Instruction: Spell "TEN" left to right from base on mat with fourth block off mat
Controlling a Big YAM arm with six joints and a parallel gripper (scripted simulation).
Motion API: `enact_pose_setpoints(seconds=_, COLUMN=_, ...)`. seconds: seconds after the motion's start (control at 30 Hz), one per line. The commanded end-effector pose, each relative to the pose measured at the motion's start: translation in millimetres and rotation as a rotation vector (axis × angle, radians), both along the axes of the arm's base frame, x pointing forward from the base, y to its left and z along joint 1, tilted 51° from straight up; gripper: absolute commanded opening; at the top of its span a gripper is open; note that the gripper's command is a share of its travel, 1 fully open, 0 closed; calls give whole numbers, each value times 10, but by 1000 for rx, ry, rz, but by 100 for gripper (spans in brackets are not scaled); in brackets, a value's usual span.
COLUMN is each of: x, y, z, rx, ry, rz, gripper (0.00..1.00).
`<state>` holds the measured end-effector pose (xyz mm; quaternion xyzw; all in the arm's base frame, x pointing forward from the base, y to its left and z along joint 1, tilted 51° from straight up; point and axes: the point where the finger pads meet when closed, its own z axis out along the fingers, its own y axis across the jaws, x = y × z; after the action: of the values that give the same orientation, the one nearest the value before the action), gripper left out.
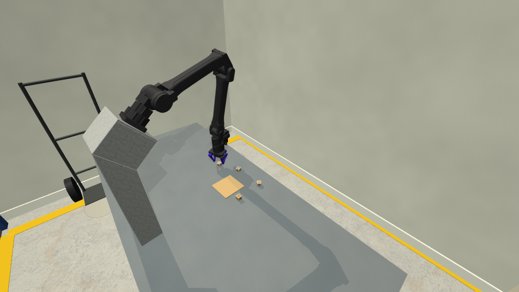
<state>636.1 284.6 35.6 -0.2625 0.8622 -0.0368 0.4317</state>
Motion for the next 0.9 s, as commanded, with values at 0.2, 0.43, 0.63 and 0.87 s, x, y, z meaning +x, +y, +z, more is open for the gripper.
enact_pose_setpoints(seconds=0.2, x=175, y=-63, z=-107, rx=-5, ry=-7, rz=-6, gripper=71)
enact_pose_setpoints(seconds=0.43, x=217, y=-55, z=-120, rx=-3, ry=-9, rz=-7, gripper=71)
enact_pose_setpoints(seconds=0.63, x=219, y=-55, z=-61, rx=1, ry=-16, rz=-8, gripper=71)
enact_pose_setpoints(seconds=0.87, x=219, y=-55, z=-61, rx=1, ry=-16, rz=-8, gripper=71)
